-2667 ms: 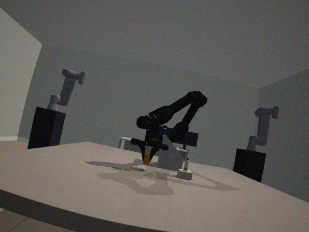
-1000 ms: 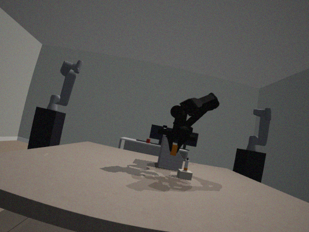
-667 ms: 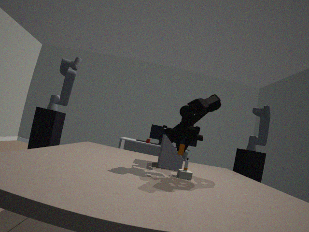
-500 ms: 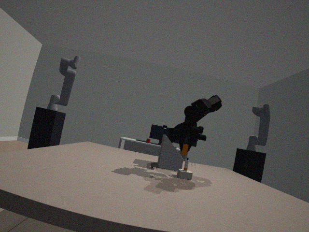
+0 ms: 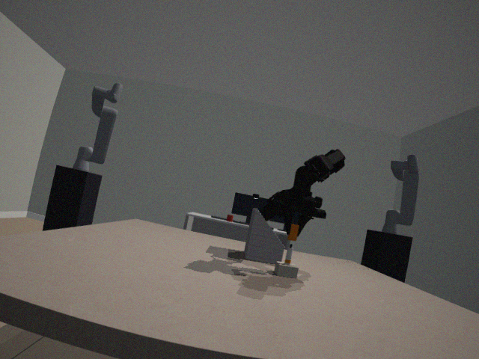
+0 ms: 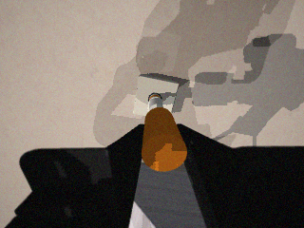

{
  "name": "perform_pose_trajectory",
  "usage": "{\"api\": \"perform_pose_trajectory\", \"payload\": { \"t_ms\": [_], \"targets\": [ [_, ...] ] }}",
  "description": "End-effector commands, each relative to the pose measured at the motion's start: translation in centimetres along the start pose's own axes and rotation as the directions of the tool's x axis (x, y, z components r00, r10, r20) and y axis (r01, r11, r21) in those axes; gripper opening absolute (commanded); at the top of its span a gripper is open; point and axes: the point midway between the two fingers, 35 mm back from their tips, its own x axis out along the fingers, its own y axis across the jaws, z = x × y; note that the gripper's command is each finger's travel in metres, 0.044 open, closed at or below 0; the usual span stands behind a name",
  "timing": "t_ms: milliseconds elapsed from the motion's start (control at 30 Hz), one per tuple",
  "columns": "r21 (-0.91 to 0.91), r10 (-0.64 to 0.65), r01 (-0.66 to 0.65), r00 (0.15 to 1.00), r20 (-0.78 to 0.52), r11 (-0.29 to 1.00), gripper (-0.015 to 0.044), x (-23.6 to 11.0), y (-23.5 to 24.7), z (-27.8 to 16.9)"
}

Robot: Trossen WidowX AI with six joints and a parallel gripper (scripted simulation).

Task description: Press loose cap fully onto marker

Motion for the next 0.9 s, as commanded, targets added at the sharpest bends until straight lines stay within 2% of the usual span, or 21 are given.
{"api": "perform_pose_trajectory", "payload": {
  "t_ms": [0,867],
  "targets": [
    [0.005,0.005,-0.005,1.000,0.005,1.000,0.0000,0.2,0.1,0.0],
    [0.005,0.005,-0.005,1.000,0.005,1.000,0.0000,4.4,0.1,0.1]
  ]
}}
